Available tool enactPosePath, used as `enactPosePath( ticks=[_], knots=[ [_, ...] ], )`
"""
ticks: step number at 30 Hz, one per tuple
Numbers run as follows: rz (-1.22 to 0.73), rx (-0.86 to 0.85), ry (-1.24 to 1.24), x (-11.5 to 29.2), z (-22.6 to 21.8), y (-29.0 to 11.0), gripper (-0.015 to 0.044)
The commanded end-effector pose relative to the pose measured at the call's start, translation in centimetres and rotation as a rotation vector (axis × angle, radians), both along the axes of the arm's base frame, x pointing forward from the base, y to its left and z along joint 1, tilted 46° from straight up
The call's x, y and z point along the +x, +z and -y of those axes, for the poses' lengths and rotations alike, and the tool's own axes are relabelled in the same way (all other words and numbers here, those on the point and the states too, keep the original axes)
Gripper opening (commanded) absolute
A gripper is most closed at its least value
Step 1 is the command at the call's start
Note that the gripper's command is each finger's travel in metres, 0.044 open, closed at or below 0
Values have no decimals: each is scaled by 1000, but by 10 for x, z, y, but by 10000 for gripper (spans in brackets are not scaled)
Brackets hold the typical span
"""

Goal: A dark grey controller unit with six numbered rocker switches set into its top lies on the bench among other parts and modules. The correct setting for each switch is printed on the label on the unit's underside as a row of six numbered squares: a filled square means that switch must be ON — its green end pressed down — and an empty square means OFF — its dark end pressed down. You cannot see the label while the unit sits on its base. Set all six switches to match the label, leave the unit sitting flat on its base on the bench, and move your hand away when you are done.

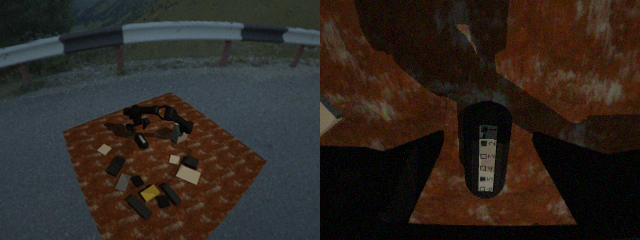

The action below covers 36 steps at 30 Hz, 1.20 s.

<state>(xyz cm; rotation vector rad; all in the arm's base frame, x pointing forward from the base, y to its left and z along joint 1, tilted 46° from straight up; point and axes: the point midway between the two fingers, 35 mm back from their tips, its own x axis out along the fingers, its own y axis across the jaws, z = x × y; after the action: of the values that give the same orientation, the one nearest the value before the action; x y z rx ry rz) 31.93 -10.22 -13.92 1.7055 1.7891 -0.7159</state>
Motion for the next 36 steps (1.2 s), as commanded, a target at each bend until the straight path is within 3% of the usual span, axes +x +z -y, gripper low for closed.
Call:
enactPosePath(
  ticks=[1,30,33,36],
  knots=[
    [-9,8,-1,-2,-7,-7,440],
    [-6,14,-3,-4,-39,-38,440],
    [-6,14,-3,-4,-39,-38,361],
    [-6,14,-3,-4,-39,-38,341]
  ],
)
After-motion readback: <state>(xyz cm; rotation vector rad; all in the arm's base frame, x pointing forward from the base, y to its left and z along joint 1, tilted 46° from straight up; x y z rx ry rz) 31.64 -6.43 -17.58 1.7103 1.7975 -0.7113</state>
